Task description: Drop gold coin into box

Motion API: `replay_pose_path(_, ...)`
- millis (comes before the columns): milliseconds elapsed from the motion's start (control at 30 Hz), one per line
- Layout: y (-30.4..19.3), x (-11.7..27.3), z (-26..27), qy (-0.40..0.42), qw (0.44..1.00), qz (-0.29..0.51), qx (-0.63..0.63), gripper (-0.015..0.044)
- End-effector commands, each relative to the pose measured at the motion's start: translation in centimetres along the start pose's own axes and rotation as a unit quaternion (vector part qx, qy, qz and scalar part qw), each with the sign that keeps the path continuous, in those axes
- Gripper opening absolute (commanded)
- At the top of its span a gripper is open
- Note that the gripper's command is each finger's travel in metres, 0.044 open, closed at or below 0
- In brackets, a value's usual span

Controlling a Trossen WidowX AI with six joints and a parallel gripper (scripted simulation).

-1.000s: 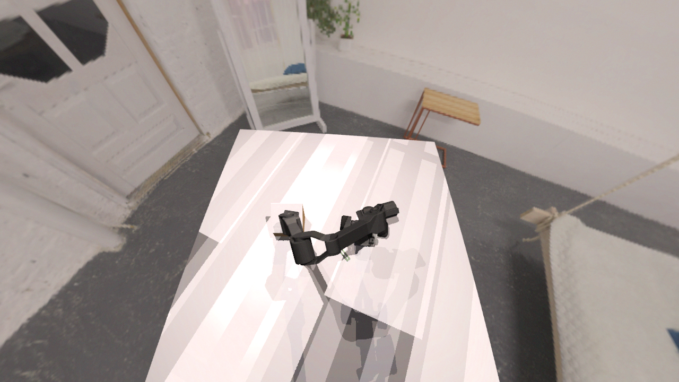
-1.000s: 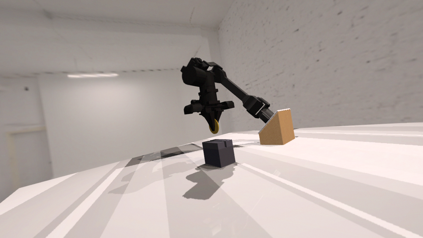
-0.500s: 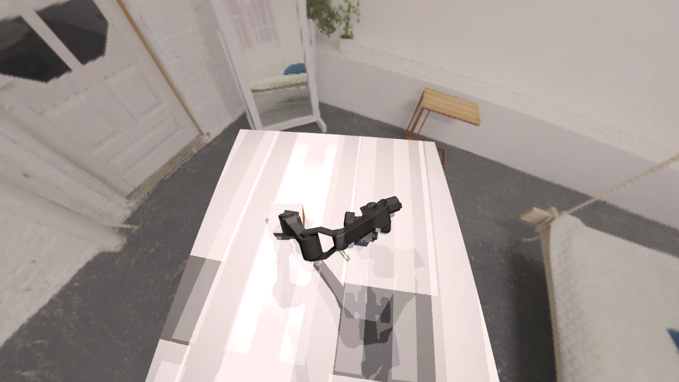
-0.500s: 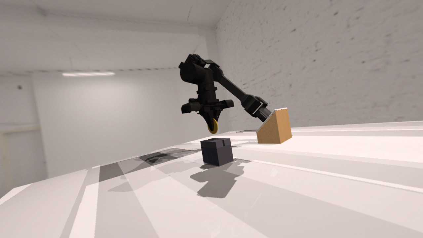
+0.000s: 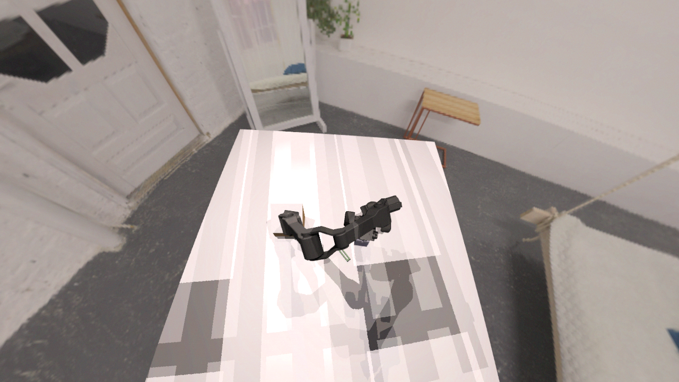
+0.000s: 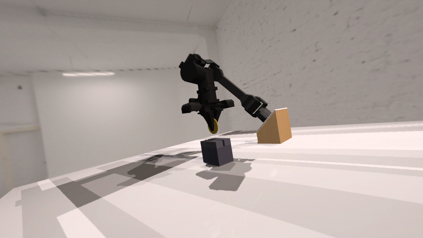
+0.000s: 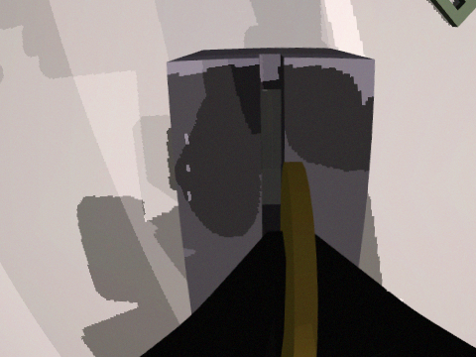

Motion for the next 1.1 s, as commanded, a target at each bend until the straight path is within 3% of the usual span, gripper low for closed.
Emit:
replay_pose_path(0,-0.32,0.11,0.21,0.000,1.000,0.001,-0.004,0.0000)
replay_pose_path(1067,-0.15,-0.61,0.09,-0.001,1.000,-0.001,0.001,0.0000)
Point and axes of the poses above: the point midway between the two fingers, 35 mm back from their tips, its own x axis back along the fingers, its own z axis across the jaws, y = z × x, the point moved 4 cm from there along x, back along the fingers, and after that the axes turned 7 degrees about -x, right-handed, at the moved point
